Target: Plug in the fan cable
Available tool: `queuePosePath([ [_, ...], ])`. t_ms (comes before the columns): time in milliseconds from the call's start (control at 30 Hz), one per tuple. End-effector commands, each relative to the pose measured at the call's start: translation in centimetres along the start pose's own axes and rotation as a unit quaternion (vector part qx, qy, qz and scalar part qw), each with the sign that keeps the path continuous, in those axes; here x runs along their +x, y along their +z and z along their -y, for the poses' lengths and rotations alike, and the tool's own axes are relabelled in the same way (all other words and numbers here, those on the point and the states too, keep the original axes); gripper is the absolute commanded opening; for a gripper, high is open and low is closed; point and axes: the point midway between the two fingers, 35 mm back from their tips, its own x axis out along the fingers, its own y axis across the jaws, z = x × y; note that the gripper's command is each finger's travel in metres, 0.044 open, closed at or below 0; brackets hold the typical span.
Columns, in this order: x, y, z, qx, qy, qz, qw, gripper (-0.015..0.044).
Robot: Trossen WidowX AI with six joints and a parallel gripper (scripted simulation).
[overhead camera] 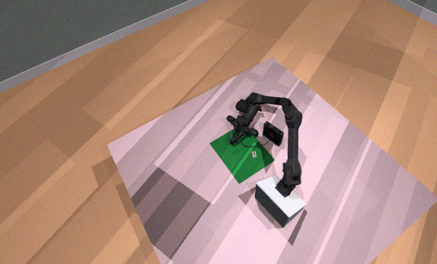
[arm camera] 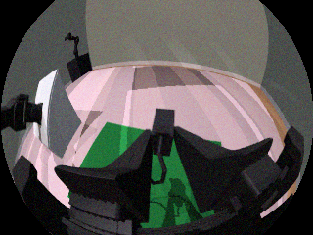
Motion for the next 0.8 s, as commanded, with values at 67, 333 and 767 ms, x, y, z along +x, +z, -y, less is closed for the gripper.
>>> queuePosePath([
  [67,-0.1,0.12,-0.07,0.002,0.001,-0.002,1.0,0.0],
  [333,-0.19,0.5,0.0,0.0,0.0,0.0,1.0,0.0],
  [767,-0.11,-0.23,-0.05,-0.002,0.0,-0.001,1.0,0.0],
])
